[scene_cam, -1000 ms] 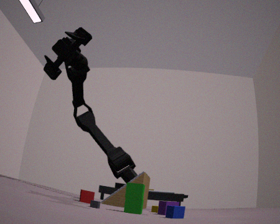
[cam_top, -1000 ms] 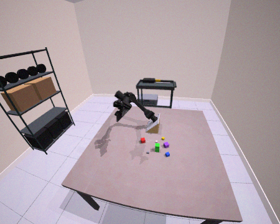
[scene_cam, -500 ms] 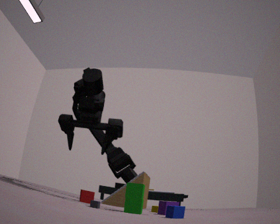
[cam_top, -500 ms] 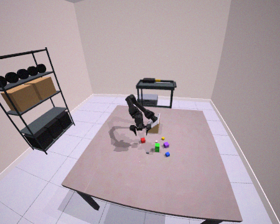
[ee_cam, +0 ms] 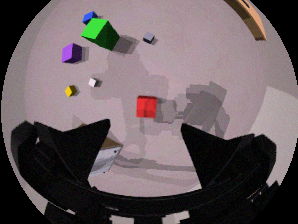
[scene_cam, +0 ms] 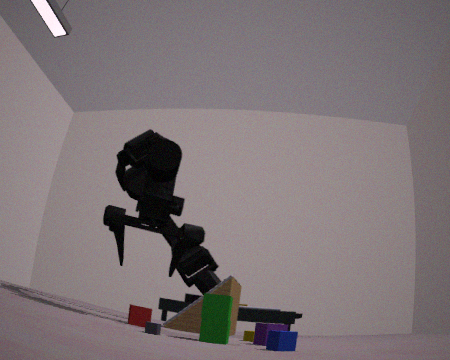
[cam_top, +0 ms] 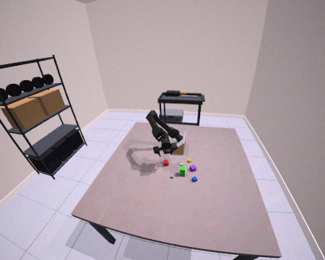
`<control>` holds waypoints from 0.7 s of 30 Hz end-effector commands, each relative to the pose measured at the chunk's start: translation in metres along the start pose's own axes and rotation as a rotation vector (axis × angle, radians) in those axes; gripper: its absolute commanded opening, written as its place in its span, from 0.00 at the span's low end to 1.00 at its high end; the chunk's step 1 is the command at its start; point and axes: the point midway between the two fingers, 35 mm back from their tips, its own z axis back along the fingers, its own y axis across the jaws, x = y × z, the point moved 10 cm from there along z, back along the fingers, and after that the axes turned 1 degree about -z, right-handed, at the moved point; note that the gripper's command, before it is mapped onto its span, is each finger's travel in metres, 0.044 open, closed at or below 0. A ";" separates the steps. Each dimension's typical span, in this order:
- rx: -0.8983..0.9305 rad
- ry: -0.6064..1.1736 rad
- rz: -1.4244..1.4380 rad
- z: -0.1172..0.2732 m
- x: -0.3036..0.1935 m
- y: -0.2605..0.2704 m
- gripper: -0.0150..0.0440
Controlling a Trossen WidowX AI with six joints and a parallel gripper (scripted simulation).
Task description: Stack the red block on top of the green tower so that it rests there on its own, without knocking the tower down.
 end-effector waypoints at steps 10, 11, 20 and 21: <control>-0.004 0.003 0.001 -0.053 -0.001 0.000 1.00; -0.004 0.003 0.001 -0.053 -0.001 0.000 1.00; -0.003 0.003 0.001 -0.064 -0.001 0.000 1.00; -0.003 0.003 0.001 -0.065 0.000 0.000 1.00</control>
